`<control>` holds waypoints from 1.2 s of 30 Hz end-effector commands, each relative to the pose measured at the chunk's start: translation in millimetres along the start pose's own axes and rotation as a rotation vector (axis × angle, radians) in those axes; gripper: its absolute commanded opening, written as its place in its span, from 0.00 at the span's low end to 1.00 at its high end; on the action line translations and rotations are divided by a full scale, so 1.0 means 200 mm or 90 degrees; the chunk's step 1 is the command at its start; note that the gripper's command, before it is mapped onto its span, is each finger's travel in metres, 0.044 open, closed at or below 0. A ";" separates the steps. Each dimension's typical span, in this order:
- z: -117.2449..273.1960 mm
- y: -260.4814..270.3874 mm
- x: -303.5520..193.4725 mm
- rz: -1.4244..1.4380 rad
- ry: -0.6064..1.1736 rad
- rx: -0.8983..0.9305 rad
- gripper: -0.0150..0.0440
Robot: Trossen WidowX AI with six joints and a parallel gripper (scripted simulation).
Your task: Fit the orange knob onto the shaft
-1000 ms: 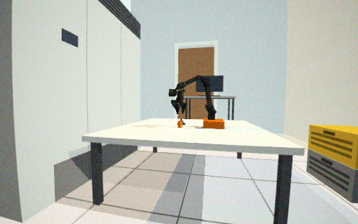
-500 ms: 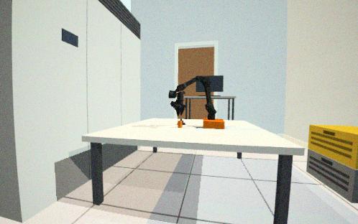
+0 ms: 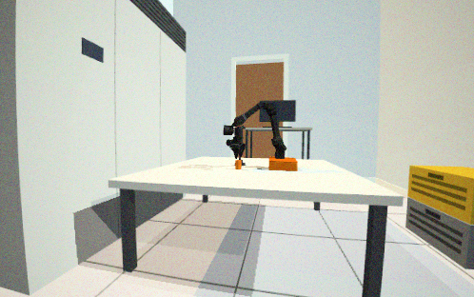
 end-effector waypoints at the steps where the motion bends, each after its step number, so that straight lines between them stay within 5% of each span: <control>1: -0.04 0.00 0.00 0.002 0.003 0.002 1.00; 36: -0.32 0.00 0.00 0.002 0.004 0.001 1.00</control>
Point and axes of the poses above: the point midway between the two fingers, 35 mm back from their tips, its own z axis back along the fingers, its own y axis across the jaws, x = y × z, the point moved 10 cm from there along z, back along the fingers, and after that the axes turned 13 degrees about -z, right-handed, at the moved point
